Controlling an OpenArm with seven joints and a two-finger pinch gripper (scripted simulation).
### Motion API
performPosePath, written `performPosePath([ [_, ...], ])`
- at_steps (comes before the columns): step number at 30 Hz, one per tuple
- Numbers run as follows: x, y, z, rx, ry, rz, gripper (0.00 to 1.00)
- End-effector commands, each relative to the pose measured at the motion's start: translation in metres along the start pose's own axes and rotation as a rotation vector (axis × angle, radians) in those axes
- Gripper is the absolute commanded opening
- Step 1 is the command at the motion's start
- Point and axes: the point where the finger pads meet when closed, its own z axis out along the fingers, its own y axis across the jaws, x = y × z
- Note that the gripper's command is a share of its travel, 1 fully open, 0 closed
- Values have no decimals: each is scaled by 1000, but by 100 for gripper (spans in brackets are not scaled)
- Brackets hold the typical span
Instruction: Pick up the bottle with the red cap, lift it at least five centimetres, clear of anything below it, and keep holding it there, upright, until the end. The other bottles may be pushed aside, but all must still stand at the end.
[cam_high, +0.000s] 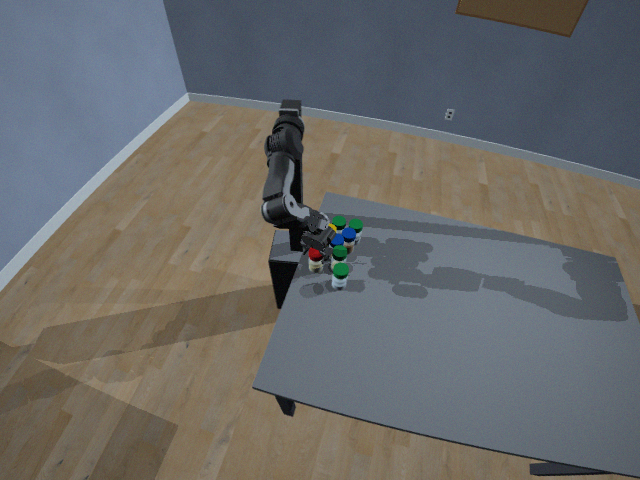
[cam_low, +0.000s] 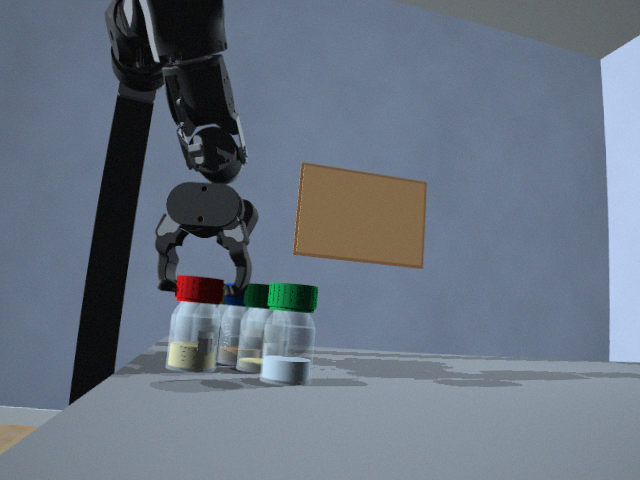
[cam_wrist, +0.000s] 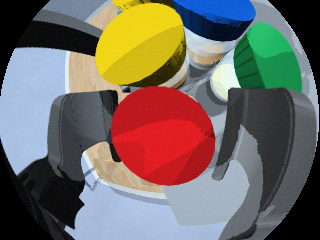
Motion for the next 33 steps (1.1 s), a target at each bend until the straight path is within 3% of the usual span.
performPosePath([
  [1,0,0,-1,2,0,2,45],
  [5,0,0,-1,2,0,2,45],
  [6,0,0,0,-1,1,0,0],
  [33,0,0,0,0,1,1,0],
])
